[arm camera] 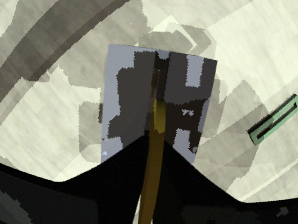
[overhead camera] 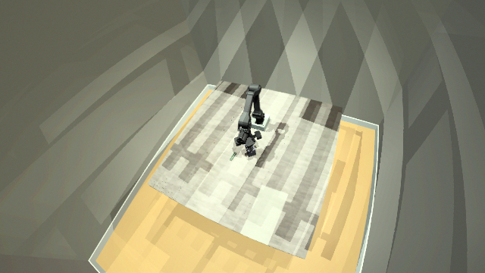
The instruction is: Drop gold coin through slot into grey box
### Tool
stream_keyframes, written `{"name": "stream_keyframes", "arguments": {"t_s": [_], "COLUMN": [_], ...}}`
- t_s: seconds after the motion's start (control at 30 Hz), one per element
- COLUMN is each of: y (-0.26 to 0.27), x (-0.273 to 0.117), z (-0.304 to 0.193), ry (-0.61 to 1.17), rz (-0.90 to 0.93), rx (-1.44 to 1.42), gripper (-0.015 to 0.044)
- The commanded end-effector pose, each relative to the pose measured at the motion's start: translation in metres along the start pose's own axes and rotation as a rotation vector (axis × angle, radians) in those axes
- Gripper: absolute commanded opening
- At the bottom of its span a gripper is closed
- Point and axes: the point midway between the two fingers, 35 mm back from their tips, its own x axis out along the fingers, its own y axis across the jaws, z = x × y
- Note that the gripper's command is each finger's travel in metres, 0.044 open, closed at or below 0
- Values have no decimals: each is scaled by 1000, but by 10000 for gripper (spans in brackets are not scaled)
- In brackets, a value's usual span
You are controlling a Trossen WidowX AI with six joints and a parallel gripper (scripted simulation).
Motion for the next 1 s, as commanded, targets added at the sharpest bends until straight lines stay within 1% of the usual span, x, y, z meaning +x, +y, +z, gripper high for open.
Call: {"name": "stream_keyframes", "arguments": {"t_s": [0.0,0.4,0.6,0.9,0.97], "y": [0,0,0,0,0], "x": [3,8,5,5,2], "z": [0,-1,0,0,0], "ry": [2,2,-1,-1,-1], "rz": [1,1,-1,-1,0], "rx": [2,6,2,2,2], "gripper": [0,0,157,161,213]}}
